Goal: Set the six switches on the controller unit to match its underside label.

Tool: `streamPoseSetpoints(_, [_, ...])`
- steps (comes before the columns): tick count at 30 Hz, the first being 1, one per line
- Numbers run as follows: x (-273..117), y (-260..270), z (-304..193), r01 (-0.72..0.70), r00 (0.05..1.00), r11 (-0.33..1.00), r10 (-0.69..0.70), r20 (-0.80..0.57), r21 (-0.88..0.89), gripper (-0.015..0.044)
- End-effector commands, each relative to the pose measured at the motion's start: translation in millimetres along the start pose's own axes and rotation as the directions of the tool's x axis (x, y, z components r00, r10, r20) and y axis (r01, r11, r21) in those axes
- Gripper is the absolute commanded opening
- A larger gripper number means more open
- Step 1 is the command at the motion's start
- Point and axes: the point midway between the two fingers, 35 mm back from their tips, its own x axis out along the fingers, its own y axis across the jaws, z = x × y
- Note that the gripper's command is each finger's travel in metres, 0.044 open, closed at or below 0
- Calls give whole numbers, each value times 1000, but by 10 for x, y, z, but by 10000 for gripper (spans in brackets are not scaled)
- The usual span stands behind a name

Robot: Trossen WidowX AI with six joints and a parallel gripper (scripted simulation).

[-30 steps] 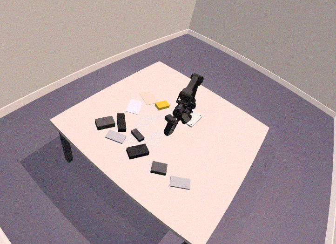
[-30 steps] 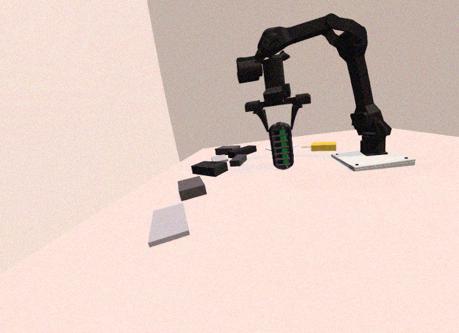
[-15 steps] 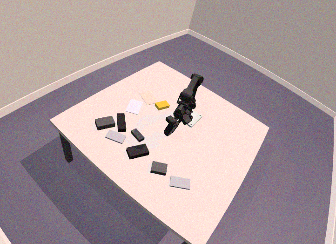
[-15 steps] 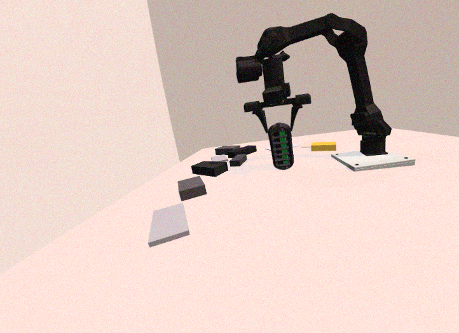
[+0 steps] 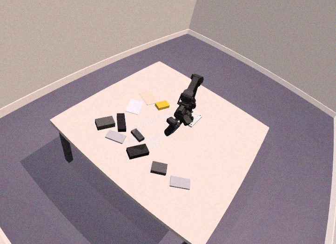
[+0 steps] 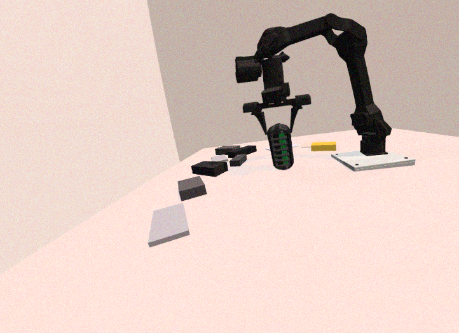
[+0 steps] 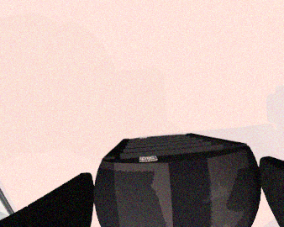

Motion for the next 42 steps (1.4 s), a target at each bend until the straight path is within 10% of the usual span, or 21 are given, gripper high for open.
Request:
streamPoseSetpoints(1, [74, 7, 39, -18, 1000, 1000, 18, 8, 5, 338])
streamPoseSetpoints(42, [213, 9, 331, -18, 1000, 1000, 18, 20, 5, 338])
